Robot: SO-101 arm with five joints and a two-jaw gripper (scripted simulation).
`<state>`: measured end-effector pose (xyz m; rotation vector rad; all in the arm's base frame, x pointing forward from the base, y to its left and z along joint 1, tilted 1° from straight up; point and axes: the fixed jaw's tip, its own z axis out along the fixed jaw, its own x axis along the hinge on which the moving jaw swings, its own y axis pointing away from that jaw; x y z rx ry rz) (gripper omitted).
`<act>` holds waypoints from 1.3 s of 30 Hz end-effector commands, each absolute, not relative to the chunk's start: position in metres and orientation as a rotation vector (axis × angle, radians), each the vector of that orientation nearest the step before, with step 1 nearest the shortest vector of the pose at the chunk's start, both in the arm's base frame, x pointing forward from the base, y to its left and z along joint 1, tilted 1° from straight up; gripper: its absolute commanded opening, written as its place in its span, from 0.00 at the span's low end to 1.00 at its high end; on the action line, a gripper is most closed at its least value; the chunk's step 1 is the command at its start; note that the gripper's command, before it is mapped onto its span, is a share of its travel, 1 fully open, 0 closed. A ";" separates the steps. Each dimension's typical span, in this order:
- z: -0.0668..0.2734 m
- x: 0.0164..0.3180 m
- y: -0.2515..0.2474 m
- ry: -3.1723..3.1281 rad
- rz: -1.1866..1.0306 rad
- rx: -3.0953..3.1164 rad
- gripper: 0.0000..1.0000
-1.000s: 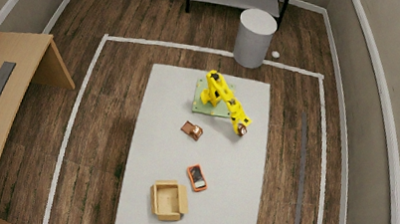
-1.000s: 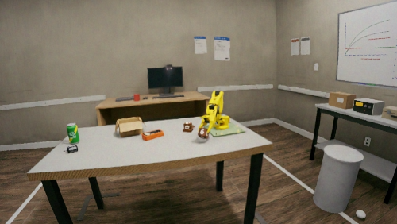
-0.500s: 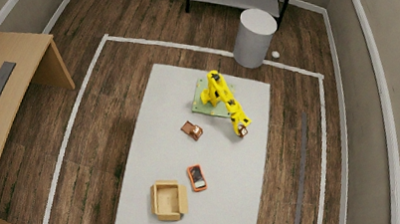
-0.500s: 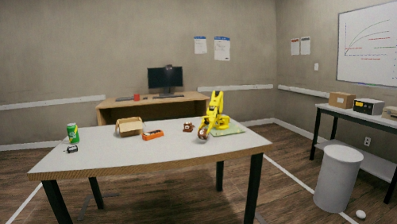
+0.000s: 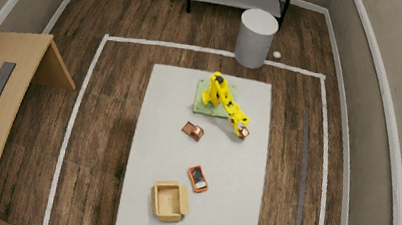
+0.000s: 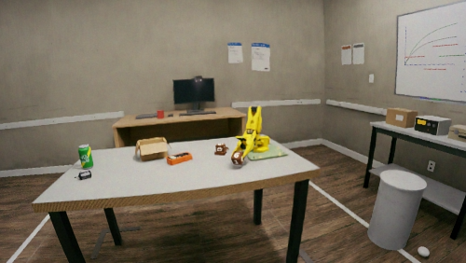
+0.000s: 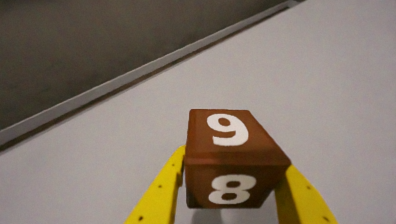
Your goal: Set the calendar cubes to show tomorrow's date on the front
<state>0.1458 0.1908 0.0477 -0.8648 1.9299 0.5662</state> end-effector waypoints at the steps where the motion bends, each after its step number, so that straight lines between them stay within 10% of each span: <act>1: 0.049 0.147 0.190 1.876 0.578 -0.843 0.00; 39: 0.049 0.145 0.182 1.818 0.574 -0.825 0.00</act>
